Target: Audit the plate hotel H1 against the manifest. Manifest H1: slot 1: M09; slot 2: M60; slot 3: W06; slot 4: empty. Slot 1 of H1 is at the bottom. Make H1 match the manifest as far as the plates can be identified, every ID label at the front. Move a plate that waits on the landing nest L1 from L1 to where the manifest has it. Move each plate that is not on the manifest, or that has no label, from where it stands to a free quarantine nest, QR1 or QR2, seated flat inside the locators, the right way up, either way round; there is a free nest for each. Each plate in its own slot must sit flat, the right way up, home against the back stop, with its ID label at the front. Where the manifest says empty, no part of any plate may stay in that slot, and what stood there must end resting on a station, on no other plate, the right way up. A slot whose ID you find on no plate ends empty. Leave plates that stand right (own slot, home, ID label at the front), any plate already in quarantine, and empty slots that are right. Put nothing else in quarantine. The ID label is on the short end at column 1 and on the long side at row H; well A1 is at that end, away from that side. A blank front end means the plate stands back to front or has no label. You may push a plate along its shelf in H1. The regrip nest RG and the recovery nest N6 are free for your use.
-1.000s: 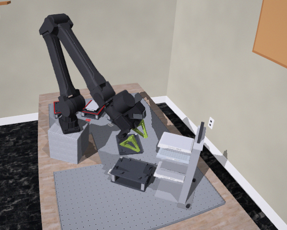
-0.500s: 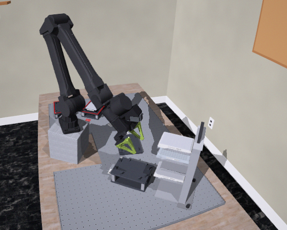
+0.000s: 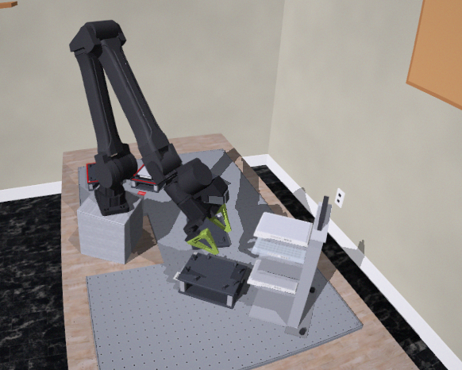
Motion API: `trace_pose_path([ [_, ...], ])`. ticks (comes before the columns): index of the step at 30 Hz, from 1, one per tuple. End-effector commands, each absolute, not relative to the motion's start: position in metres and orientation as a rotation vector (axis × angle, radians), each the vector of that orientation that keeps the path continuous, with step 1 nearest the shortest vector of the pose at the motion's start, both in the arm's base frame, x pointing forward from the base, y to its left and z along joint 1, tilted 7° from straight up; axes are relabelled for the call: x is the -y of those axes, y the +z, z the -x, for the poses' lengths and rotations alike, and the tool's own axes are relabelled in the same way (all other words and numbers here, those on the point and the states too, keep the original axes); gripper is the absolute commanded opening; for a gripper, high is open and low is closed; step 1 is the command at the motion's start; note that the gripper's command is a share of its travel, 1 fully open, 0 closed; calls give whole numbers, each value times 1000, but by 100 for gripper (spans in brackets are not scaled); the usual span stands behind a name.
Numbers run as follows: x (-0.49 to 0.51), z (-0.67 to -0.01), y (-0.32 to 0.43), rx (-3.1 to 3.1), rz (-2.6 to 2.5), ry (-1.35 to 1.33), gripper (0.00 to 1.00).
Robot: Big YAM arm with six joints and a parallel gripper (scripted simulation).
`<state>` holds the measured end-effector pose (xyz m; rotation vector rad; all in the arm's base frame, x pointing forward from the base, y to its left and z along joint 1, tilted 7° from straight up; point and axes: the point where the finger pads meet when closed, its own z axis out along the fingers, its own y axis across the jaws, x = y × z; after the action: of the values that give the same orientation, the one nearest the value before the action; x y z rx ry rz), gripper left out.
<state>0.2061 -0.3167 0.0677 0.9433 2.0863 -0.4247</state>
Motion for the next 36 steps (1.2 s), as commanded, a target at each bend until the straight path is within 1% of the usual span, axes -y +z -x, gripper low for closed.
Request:
trace_pose_path([
  [1, 321, -211, 72, -2060, -930, -440, 100],
  [10, 321, -213, 56, -2061, -928, -438, 100],
  [12, 341, -226, 76, -2025, -907, -461, 100],
  [17, 344, -229, 75, -2025, -906, -461, 100],
  [18, 337, -223, 65, -2045, -919, -452, 100],
  [20, 348, -232, 75, -2025, -907, -461, 100],
  [30, 360, -244, 75, -2025, -906, -461, 100],
  [36, 353, -235, 68, -2044, -918, -456, 100],
])
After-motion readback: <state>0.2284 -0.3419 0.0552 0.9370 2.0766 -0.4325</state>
